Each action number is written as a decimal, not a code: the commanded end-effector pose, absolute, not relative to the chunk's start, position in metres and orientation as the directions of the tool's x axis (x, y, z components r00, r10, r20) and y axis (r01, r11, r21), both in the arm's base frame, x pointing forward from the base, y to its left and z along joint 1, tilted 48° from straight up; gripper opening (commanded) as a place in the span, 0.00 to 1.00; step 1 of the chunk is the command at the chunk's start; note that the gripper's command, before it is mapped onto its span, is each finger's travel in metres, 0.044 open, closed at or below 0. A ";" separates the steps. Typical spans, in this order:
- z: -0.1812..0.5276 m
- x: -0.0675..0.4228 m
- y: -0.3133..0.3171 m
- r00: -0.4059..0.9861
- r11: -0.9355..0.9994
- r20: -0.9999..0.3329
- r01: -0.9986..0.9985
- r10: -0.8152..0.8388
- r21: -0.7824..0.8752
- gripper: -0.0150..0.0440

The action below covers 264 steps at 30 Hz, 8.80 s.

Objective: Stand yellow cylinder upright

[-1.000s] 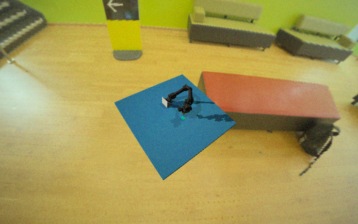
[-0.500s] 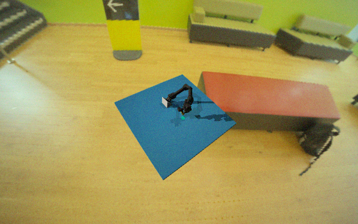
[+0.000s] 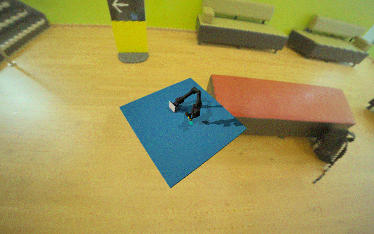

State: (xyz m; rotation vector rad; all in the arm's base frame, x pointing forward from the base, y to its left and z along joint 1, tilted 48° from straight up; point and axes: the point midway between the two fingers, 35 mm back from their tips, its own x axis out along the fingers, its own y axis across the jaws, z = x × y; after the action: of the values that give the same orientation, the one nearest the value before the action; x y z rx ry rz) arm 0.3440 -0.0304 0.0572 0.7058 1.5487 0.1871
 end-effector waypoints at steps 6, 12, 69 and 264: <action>0.055 0.344 -0.029 0.088 0.812 -0.867 0.315 0.491 0.492 0.43; 0.052 0.344 -0.029 0.111 0.821 -0.878 0.316 0.465 0.475 0.43; 0.041 0.350 -0.026 0.383 0.855 -0.895 0.362 0.227 0.372 0.43; 0.018 0.300 0.061 0.923 0.639 -0.367 0.354 -0.119 0.683 0.43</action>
State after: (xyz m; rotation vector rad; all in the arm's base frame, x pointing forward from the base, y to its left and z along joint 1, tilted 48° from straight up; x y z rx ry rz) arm 0.3007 0.0605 0.0210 0.8376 0.3033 -0.2680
